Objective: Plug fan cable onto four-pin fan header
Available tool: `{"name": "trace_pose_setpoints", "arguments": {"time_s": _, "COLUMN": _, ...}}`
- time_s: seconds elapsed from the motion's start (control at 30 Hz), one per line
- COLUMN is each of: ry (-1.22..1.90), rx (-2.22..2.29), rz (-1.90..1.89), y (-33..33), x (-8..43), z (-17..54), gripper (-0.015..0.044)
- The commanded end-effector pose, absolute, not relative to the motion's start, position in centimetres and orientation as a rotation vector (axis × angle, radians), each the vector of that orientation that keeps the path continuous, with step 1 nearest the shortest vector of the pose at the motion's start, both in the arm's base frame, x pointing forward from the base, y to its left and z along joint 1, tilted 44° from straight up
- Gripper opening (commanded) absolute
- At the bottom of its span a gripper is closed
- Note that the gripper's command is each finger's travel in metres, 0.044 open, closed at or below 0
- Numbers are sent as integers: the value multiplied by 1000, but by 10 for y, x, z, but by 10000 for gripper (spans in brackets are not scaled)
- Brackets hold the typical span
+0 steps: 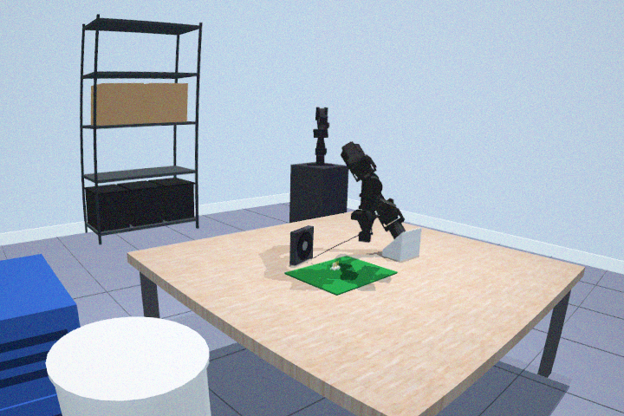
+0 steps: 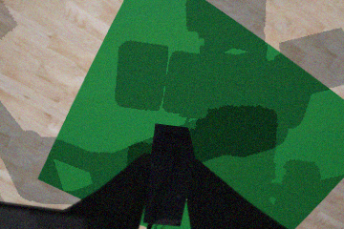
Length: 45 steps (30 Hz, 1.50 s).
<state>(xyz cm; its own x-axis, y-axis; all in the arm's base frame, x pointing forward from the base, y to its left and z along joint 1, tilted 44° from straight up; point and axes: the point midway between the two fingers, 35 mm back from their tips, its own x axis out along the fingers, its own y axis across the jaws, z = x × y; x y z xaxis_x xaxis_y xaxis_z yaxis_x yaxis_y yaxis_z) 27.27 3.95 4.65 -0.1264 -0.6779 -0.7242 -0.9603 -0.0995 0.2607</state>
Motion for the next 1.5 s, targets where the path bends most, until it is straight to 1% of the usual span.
{"name": "trace_pose_setpoints", "arguments": {"time_s": 0.0, "ry": 1845, "rx": -1708, "rz": 948, "y": 40, "x": 268, "z": 46, "gripper": 0}}
{"name": "trace_pose_setpoints", "arguments": {"time_s": 0.67, "ry": 1871, "rx": -1283, "rz": 263, "y": 39, "x": 258, "z": 48, "gripper": 0}}
{"name": "trace_pose_setpoints", "arguments": {"time_s": 0.9, "ry": 1872, "rx": -1270, "rz": 265, "y": 38, "x": 258, "z": 47, "gripper": 0}}
{"name": "trace_pose_setpoints", "arguments": {"time_s": 1.47, "ry": 1847, "rx": -1013, "rz": 480, "y": 23, "x": 242, "z": 33, "gripper": 0}}
